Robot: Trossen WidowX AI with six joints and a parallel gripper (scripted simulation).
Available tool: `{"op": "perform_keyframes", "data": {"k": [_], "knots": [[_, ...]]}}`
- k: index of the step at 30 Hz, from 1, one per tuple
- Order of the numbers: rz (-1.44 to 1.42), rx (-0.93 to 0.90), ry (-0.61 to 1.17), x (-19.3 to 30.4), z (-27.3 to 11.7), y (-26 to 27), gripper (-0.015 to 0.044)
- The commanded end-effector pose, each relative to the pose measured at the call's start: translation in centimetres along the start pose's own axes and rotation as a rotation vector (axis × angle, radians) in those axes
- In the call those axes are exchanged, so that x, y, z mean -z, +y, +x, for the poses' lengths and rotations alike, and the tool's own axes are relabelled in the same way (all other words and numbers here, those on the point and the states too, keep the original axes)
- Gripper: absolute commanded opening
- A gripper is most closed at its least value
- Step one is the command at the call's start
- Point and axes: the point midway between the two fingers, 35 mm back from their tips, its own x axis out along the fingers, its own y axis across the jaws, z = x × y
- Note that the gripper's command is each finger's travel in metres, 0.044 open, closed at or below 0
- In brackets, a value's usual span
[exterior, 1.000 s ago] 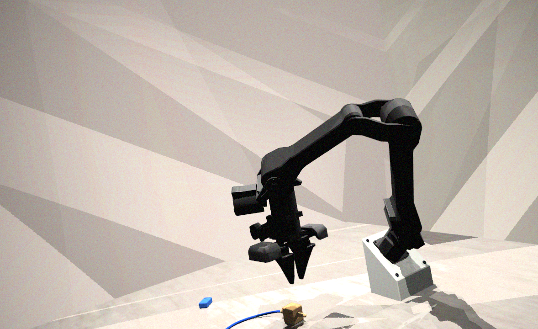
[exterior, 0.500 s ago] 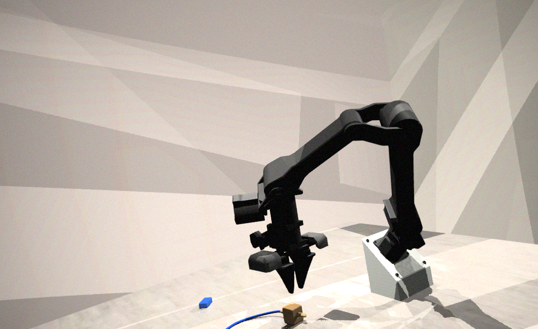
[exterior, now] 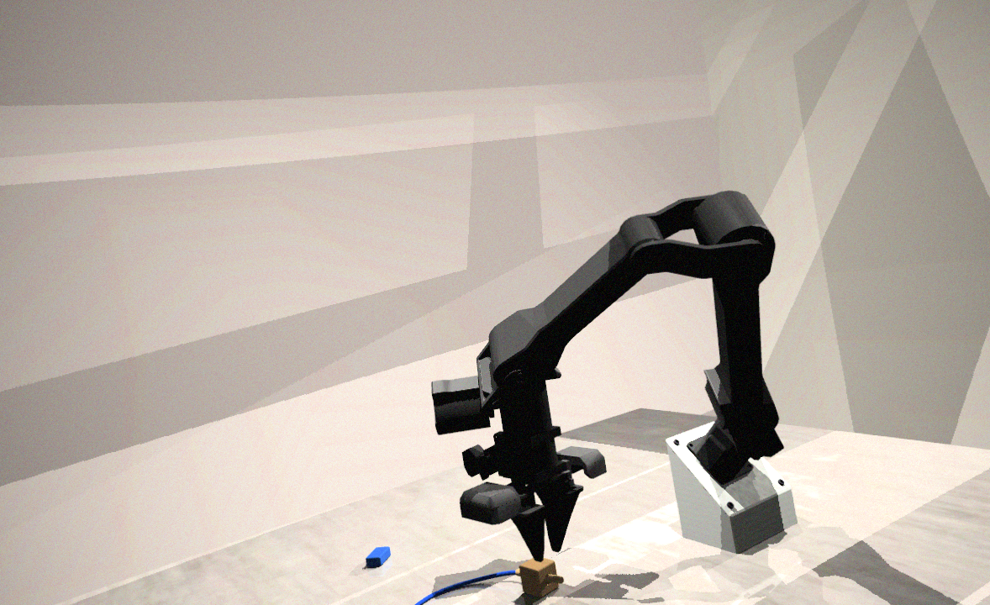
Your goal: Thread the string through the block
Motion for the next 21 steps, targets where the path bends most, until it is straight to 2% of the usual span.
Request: {"op": "perform_keyframes", "data": {"k": [1, 21], "knots": [[0.013, 0.004, 0.011, 0.0, 0.9, -0.2, 0.0125], [0.012, 0.004, 0.016, 0.3, 3.6, -0.5, 0.0125]]}}
